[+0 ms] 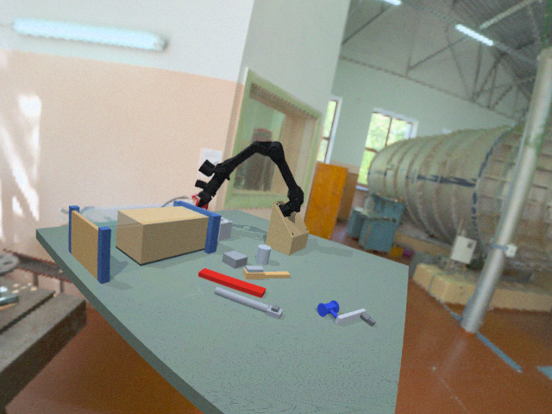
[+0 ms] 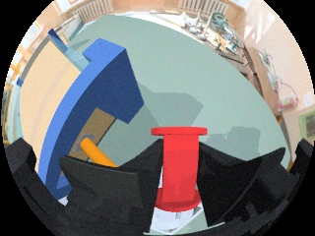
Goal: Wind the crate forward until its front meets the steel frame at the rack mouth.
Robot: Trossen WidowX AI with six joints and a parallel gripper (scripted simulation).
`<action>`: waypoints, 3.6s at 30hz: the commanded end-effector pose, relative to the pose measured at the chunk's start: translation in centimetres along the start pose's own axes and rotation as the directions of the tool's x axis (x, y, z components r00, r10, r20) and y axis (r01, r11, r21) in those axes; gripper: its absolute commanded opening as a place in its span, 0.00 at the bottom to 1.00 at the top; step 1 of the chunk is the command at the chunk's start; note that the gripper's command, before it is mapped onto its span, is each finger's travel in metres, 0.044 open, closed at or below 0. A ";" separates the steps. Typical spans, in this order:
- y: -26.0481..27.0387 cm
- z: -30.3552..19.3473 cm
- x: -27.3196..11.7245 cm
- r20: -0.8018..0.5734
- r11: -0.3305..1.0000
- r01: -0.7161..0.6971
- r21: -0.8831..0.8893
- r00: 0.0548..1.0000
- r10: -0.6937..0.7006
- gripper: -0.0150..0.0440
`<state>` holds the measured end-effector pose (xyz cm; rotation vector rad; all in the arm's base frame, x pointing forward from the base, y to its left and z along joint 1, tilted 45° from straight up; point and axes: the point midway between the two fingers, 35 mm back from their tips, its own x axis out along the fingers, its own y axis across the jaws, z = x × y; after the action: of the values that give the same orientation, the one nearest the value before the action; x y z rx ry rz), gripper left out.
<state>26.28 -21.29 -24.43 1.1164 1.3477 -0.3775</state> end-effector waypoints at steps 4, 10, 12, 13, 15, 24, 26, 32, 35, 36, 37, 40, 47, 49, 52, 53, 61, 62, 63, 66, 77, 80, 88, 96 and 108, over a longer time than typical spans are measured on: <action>2.5 -0.7 -0.1 -0.018 0.999 -0.034 -0.008 0.999 0.034 0.25; 3.3 -0.9 -0.2 -0.019 0.999 -0.034 -0.008 0.999 0.034 0.25; 3.6 -1.0 -0.3 -0.019 0.999 -0.035 -0.008 0.999 0.034 0.25; 3.7 -1.1 -0.3 -0.019 0.999 -0.035 -0.008 0.999 0.035 0.25; 4.0 -1.2 -0.3 -0.019 0.999 -0.035 -0.008 0.999 0.035 0.25; 5.2 -1.8 -0.6 -0.020 0.999 -0.036 -0.008 0.999 0.036 0.25; 5.5 -1.9 -0.7 -0.020 0.999 -0.036 -0.008 0.999 0.036 0.25; 6.2 -2.4 -0.9 -0.021 0.999 -0.036 -0.007 0.999 0.036 0.25; 6.5 -2.7 -1.0 -0.021 0.999 -0.037 -0.007 0.999 0.036 0.25; 6.7 -2.8 -1.1 -0.022 0.999 -0.037 -0.007 0.999 0.036 0.25; 6.8 -2.8 -1.1 -0.022 0.999 -0.037 -0.007 0.999 0.037 0.25; 7.1 -3.1 -1.3 -0.022 0.999 -0.037 -0.007 0.999 0.037 0.25; 7.8 -3.8 -1.6 -0.023 0.999 -0.037 -0.007 0.999 0.037 0.25; 8.0 -4.1 -1.7 -0.023 0.999 -0.037 -0.007 0.999 0.037 0.25; 8.2 -4.4 -1.9 -0.023 0.999 -0.037 -0.006 0.999 0.037 0.25; 8.1 -4.3 -1.8 -0.023 0.999 -0.037 -0.006 0.999 0.037 0.25; 7.7 -3.5 -1.7 -0.004 1.000 -0.025 -0.013 1.000 0.025 0.57; 7.7 -3.5 -1.7 -0.004 1.000 -0.025 -0.013 1.000 0.025 0.61; 7.7 -3.5 -1.7 -0.004 1.000 -0.025 -0.013 1.000 0.025 0.65; 7.7 -3.5 -1.7 -0.004 1.000 -0.025 -0.013 1.000 0.025 0.79; 7.7 -2.7 -3.1 -0.003 1.000 -0.023 -0.013 1.000 0.023 1.00; 7.5 -1.2 -6.1 -0.001 1.000 -0.018 -0.012 1.000 0.018 1.00; 7.3 -0.6 -7.9 -0.001 1.000 -0.016 -0.012 1.000 0.016 1.00; 6.3 -1.9 -13.7 -0.002 1.000 -0.013 -0.010 1.000 0.013 1.00; -4.3 -6.1 -14.9 -0.431 1.000 -0.021 -0.010 0.902 0.015 1.00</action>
<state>21.00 -23.10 -11.85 1.1688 1.5743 -0.2700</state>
